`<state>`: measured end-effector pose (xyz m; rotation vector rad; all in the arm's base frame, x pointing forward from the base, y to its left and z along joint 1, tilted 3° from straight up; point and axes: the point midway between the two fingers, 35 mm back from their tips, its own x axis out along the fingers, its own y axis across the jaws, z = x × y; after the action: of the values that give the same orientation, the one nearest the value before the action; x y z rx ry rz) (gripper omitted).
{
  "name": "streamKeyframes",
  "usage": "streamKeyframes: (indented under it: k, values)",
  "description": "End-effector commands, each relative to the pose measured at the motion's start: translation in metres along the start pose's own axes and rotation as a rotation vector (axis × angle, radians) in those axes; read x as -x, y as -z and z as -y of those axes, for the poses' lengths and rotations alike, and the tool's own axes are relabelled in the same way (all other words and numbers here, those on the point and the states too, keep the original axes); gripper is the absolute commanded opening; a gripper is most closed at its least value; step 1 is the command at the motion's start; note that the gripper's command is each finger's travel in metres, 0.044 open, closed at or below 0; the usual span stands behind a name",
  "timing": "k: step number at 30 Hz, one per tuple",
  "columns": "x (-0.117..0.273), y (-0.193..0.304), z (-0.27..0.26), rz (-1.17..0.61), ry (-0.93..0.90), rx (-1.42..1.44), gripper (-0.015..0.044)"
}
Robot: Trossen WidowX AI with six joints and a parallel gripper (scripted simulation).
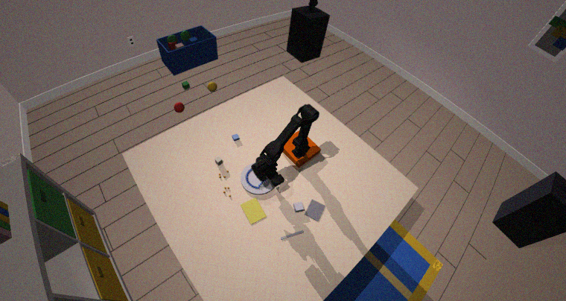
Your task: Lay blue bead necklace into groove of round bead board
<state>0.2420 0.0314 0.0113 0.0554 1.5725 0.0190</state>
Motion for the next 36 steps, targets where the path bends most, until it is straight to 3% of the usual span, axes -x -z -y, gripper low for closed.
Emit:
streamKeyframes:
  k: [1,36]
  values:
    - [0.0002,-0.0001,0.0,0.0,0.0,0.0,0.0]
    - [0.0042,0.0005,-0.0001,-0.005,-0.001,0.0,0.0]
